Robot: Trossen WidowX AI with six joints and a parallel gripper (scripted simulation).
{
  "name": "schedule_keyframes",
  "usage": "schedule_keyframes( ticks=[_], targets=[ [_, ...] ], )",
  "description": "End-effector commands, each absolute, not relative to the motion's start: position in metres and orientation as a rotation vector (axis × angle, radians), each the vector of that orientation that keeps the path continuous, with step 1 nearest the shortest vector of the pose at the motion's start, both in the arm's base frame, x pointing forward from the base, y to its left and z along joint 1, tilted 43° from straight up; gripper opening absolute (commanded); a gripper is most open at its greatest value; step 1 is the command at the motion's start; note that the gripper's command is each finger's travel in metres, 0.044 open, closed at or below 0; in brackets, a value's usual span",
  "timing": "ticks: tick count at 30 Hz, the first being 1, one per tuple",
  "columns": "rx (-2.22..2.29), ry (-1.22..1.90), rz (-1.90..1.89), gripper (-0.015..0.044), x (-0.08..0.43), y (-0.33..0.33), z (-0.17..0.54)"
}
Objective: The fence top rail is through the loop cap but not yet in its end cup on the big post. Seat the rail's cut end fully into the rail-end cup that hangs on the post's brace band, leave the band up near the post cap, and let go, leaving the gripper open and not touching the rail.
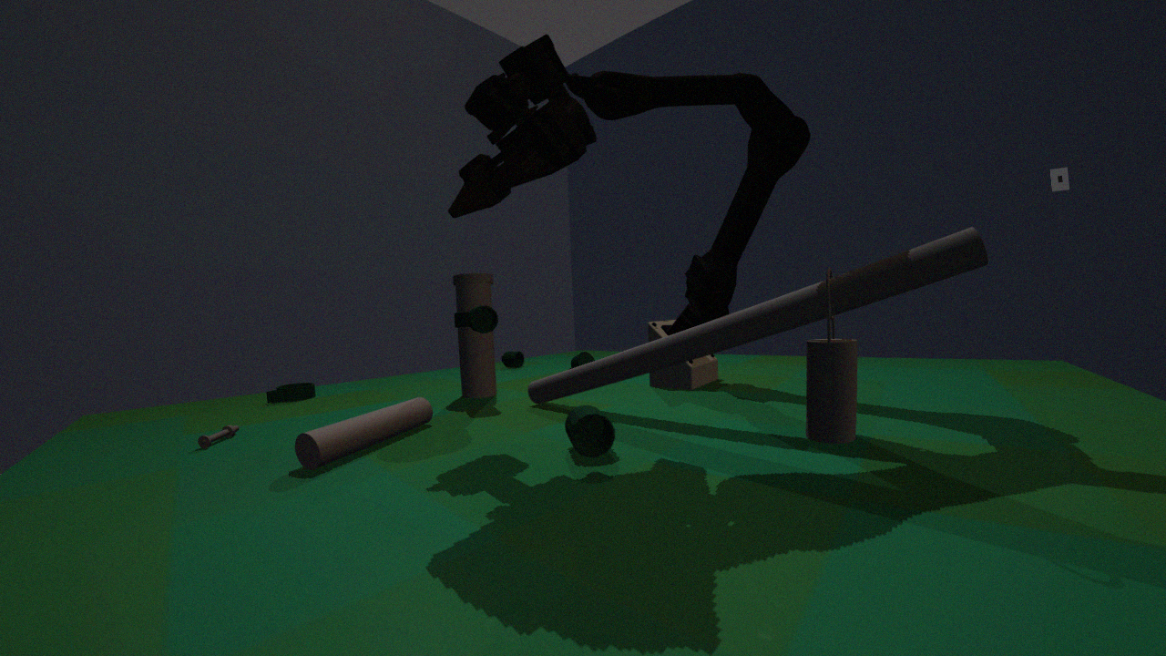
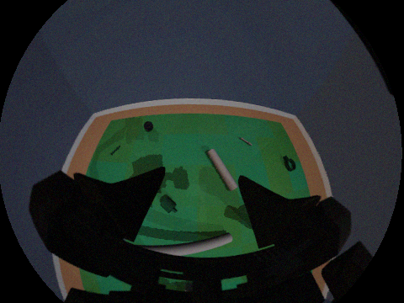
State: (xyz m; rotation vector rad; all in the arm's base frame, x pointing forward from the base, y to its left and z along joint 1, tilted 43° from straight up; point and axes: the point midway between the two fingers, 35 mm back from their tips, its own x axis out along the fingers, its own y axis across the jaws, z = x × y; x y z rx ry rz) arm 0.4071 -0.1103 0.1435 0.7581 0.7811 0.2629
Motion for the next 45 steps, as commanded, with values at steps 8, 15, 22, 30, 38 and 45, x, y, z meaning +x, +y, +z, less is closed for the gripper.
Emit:
schedule_keyframes(
  ticks=[8, 15, 22, 30, 38, 45],
  targets=[
    [0.633, 1.012, 0.384, 0.0440, 0.263, -0.122, 0.133],
    [0.632, 1.026, 0.447, 0.0440, 0.236, -0.115, 0.141],
    [0.528, 1.008, 0.483, 0.0440, 0.241, -0.124, 0.132],
    [-0.271, 0.854, 0.748, 0.0440, 0.275, -0.188, 0.053],
    [-0.545, 0.794, 0.838, 0.0440, 0.285, -0.208, 0.023],
    [-0.545, 0.794, 0.838, 0.0440, 0.285, -0.207, 0.022]
  ],
)
